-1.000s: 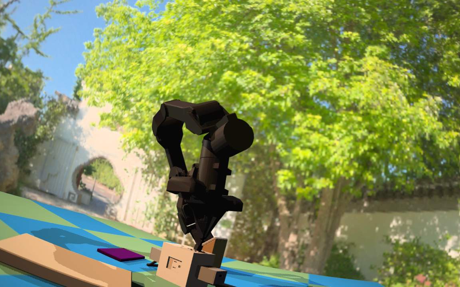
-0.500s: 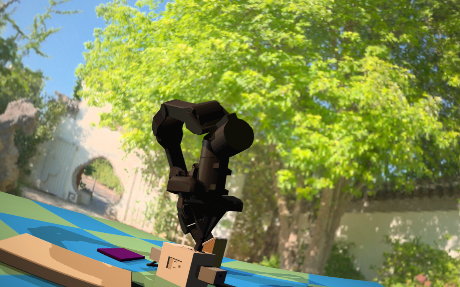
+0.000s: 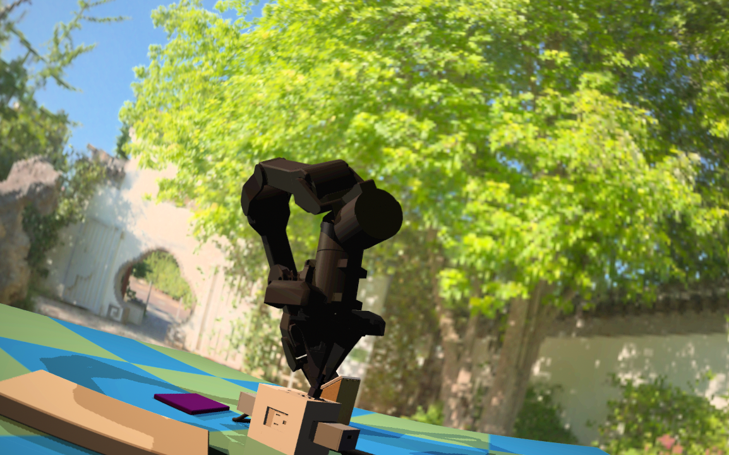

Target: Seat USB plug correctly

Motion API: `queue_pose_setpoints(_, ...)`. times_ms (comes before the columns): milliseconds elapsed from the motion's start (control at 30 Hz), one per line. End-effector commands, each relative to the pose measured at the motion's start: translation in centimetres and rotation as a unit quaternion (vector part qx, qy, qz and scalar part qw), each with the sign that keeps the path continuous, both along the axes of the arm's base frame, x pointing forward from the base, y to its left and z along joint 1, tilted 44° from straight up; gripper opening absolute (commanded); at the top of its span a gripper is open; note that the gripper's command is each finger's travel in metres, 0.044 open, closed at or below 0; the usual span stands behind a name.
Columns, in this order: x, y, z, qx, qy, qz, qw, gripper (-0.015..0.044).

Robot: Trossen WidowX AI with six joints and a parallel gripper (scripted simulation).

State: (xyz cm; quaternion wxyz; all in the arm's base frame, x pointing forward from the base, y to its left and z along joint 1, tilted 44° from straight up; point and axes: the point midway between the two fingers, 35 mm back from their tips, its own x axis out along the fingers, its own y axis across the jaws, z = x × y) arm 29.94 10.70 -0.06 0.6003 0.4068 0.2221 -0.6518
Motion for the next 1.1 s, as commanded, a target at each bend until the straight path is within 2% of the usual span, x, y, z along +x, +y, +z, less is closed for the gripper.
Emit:
queue_pose_setpoints(0,0.0,0.0,0.0,0.0,0.0,0.0,1.0,0.0095)
queue_pose_setpoints(1067,-0.1,1.9,2.0,0.0,0.0,0.0,1.0,0.0095)
